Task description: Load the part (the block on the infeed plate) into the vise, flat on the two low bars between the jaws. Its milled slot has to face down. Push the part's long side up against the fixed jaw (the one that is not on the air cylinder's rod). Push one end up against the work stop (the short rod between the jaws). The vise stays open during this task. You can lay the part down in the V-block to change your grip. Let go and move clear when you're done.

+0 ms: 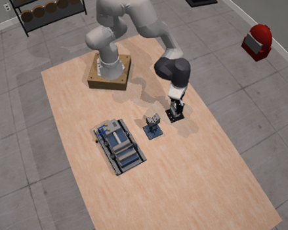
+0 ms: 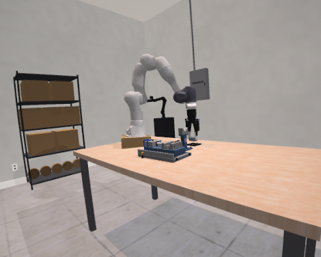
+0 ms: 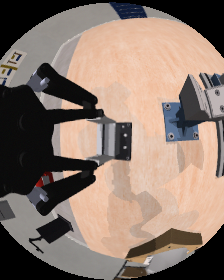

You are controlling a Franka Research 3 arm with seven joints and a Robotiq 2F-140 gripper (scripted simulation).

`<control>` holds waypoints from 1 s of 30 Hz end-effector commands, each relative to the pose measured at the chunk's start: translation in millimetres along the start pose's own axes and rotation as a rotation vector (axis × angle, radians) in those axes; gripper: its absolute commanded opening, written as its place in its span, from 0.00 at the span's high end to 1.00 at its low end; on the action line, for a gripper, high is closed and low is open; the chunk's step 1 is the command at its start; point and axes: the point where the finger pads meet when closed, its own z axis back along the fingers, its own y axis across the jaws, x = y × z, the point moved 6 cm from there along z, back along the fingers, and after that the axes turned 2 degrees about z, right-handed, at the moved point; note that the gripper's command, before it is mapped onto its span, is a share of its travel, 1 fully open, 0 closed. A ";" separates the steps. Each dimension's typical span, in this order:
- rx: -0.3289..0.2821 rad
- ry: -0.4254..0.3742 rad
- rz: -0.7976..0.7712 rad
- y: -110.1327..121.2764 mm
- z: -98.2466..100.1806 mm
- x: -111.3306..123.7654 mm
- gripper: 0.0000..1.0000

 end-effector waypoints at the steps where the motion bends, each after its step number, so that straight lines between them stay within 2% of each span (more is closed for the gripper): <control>1: 0.010 0.003 0.007 2.8 6.9 -1.0 1.00; 13: 0.010 0.003 0.007 2.6 47.4 -0.8 1.00; 15: 0.010 0.003 0.007 2.6 47.4 -0.8 1.00; 30: 0.010 0.003 0.007 2.4 110.2 -0.6 1.00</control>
